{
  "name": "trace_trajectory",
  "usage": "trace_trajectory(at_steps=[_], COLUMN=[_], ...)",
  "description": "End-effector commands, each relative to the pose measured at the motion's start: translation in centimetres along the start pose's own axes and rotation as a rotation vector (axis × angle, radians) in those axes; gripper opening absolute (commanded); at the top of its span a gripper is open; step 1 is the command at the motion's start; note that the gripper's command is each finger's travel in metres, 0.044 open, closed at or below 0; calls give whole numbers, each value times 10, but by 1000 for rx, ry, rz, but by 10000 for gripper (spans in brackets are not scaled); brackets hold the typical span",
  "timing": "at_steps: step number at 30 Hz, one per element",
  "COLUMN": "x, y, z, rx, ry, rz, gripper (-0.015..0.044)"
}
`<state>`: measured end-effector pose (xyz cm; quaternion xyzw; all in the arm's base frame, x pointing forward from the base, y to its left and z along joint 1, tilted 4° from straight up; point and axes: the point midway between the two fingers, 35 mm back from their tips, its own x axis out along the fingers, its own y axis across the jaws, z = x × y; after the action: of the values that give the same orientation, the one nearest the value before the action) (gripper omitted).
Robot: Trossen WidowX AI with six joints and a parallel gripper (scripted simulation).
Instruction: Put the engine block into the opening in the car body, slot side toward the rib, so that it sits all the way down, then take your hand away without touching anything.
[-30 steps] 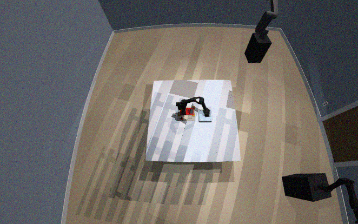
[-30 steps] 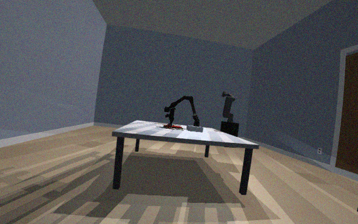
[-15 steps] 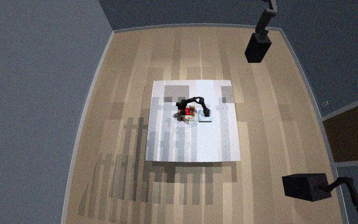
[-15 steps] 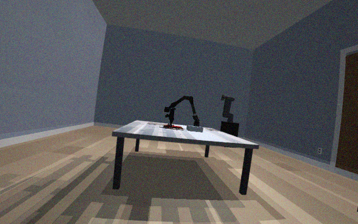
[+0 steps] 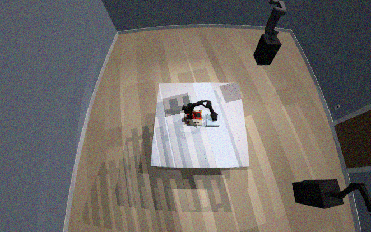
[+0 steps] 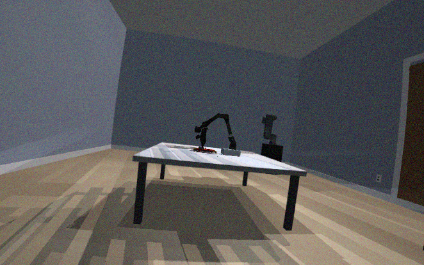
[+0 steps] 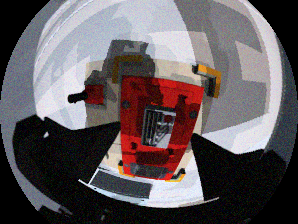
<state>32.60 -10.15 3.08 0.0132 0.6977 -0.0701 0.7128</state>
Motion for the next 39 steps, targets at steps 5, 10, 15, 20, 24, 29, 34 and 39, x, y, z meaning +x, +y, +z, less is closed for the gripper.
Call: trace_trajectory(at_steps=[5,10,15,20,24,29,34,39], x=[-13,-13,-13,-13,-13,-13,-13,-13], y=[0,0,0,0,0,0,0,0], z=[1,1,1,1,1,1,1,1], rx=[-2,-2,-2,-2,-2,-2,-2,-2], ry=[-4,-4,-4,-4,-4,-4,-4,-4], rz=[3,3,3,3,3,3,3,3], gripper=[440,335,204,72,0,0,0,0])
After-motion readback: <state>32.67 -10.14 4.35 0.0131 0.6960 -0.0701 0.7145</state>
